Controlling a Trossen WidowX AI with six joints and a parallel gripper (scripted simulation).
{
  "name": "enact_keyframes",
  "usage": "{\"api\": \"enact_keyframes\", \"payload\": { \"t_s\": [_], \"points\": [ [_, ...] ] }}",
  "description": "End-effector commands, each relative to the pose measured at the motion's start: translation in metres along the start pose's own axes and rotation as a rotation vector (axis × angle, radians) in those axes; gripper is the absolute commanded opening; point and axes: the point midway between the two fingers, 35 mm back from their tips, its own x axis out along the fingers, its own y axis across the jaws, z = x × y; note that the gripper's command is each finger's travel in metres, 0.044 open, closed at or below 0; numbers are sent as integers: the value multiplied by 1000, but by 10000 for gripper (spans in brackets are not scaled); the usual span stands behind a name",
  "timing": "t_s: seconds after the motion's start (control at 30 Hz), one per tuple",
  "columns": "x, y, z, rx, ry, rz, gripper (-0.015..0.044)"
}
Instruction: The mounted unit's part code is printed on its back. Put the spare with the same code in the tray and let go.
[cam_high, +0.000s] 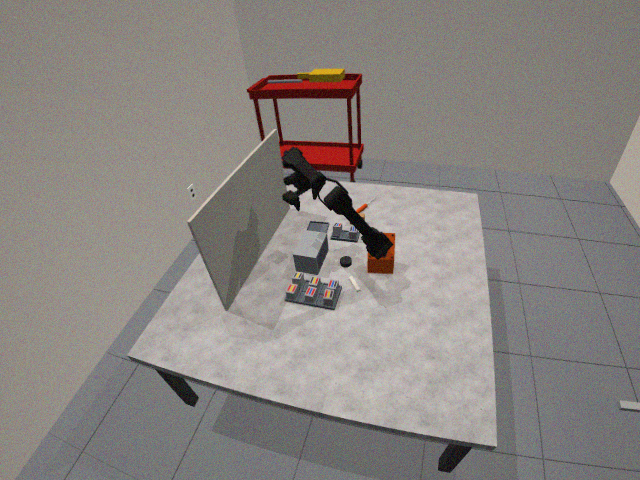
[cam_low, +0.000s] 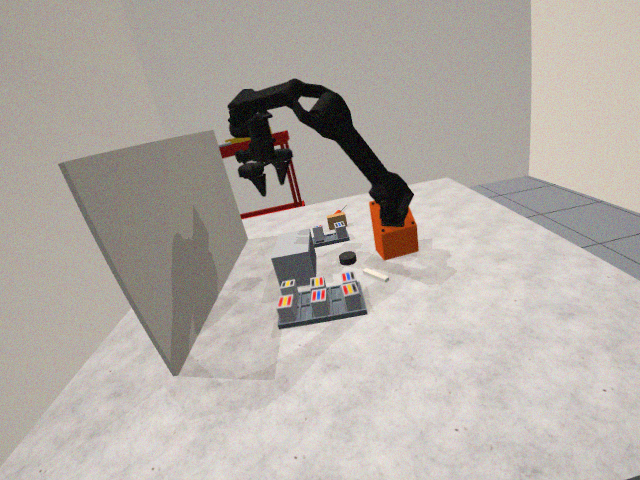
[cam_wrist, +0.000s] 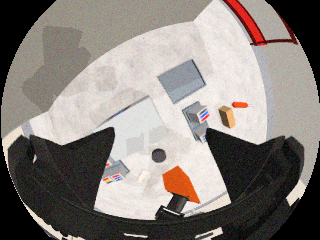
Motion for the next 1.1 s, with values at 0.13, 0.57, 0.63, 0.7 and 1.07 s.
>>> {"api": "enact_keyframes", "payload": {
  "t_s": [0.13,0.57,0.63,0.7,1.07],
  "points": [
    [36,96,11,-462,67,83,440],
    [36,96,11,-462,67,83,440],
    [36,96,11,-462,67,83,440],
    [36,96,11,-462,67,83,440],
    [49,-43,-7,148,57,24,440]
  ]
}}
